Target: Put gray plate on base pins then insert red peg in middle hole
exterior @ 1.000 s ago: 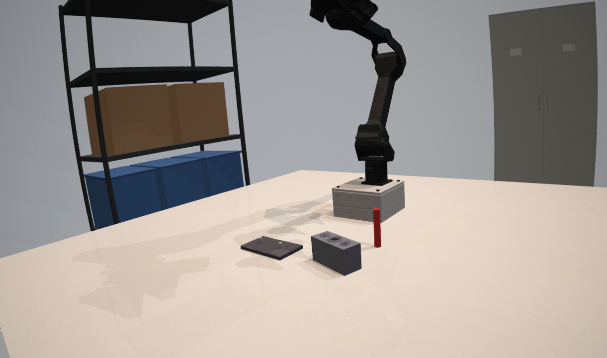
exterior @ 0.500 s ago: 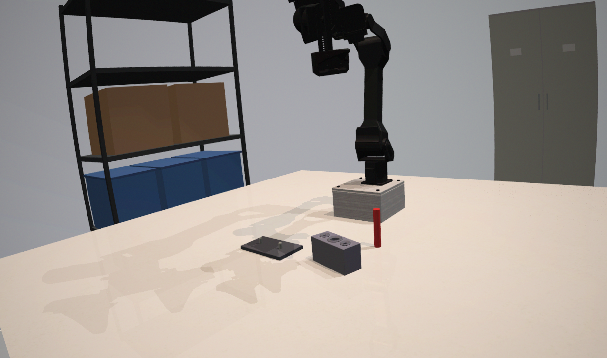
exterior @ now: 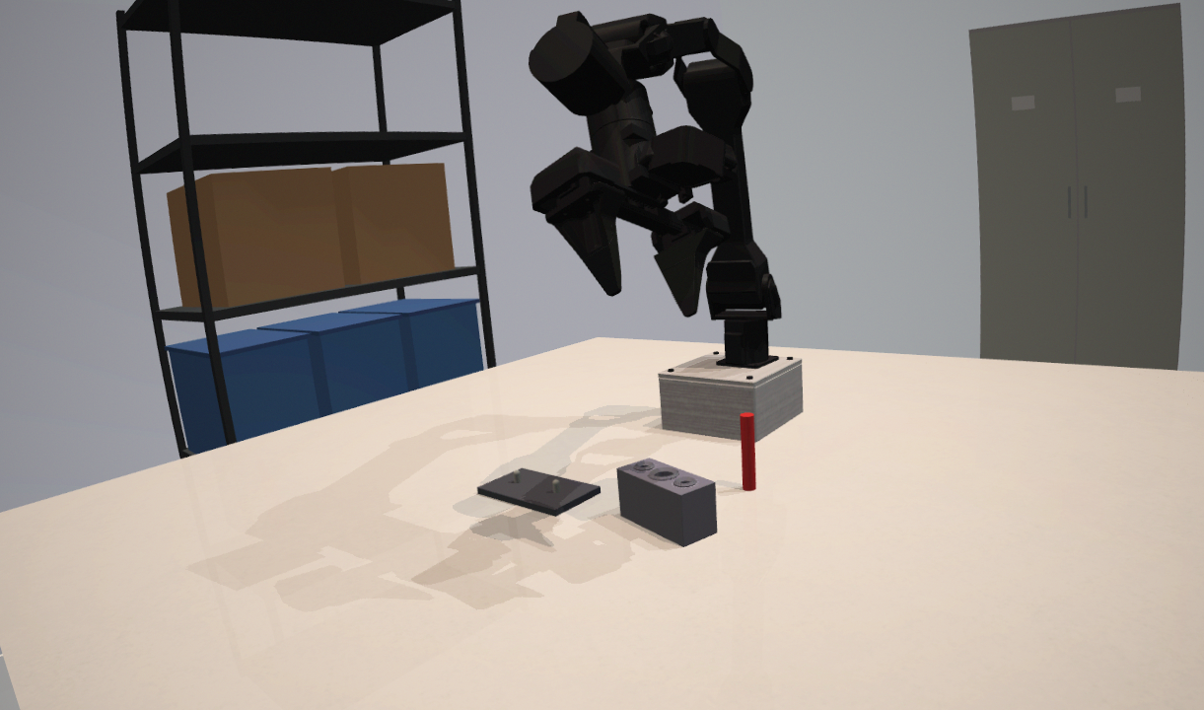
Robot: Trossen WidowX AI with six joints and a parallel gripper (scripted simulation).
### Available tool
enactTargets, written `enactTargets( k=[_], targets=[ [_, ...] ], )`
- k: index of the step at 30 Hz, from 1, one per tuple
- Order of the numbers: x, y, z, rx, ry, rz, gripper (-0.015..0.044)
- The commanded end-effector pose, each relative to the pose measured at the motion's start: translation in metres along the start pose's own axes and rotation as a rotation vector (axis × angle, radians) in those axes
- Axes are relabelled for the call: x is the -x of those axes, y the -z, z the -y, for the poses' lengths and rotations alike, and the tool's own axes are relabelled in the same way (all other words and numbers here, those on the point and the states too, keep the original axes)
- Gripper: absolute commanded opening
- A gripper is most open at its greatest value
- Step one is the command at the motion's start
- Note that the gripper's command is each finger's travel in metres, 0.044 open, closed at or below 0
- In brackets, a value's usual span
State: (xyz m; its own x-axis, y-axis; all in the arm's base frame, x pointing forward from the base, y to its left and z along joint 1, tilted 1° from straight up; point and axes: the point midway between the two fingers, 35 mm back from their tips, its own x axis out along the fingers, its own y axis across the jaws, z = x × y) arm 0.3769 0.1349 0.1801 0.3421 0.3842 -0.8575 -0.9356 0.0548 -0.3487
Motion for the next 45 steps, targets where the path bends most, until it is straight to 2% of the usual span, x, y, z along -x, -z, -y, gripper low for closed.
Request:
enactTargets(
  k=[1,14,16,20,45],
  targets=[
    [-0.034,0.047,-0.051,-0.259,-0.275,-0.410,0.0440],
    [-0.034,0.048,-0.053,-0.264,-0.281,-0.422,0.0440],
    [-0.044,0.052,-0.056,-0.264,-0.281,-0.422,0.0440],
    [-0.089,0.071,-0.074,-0.264,-0.282,-0.422,0.0440],
    [-0.117,0.083,-0.087,-0.264,-0.282,-0.423,0.0440]
  ],
)
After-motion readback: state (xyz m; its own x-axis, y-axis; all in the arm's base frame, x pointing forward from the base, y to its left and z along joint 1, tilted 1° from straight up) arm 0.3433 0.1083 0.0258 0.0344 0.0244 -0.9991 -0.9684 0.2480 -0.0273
